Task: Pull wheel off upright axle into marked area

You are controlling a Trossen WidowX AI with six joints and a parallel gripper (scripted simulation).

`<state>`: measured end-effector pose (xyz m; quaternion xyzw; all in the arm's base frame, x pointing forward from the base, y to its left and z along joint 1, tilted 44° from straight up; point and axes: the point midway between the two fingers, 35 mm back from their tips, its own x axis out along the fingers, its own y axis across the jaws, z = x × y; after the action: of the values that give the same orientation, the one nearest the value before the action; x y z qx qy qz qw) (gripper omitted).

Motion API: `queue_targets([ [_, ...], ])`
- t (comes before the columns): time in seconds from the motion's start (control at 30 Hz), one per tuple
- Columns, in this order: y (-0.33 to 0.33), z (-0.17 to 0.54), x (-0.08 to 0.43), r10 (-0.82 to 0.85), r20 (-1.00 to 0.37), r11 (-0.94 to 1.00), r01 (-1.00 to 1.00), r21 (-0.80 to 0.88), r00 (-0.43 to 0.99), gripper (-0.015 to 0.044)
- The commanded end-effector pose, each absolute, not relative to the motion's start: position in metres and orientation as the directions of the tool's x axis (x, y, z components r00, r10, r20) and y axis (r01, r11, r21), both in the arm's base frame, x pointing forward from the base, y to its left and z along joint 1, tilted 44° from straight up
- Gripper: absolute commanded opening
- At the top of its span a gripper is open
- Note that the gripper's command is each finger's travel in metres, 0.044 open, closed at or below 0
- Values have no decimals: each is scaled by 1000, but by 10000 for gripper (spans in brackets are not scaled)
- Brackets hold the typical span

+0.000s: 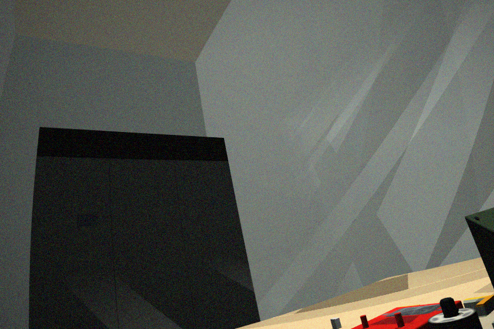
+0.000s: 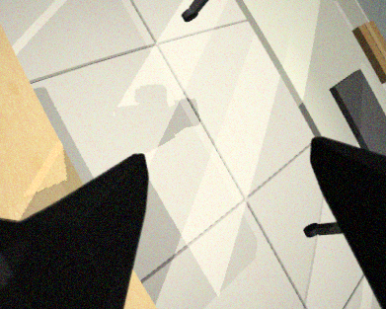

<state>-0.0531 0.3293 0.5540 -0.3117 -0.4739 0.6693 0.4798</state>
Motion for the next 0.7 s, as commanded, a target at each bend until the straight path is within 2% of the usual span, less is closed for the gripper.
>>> queue_targets([
  [0.0, 354, 522, -17, 963, -66, -189, -485, -854, -261, 300],
  [0.33, 380, 456, 81, 962, -265, -209, -805, -555, -67, 300],
  [0.67, 368, 388, 185, 890, -447, 20, -987, -158, 89, 300],
])
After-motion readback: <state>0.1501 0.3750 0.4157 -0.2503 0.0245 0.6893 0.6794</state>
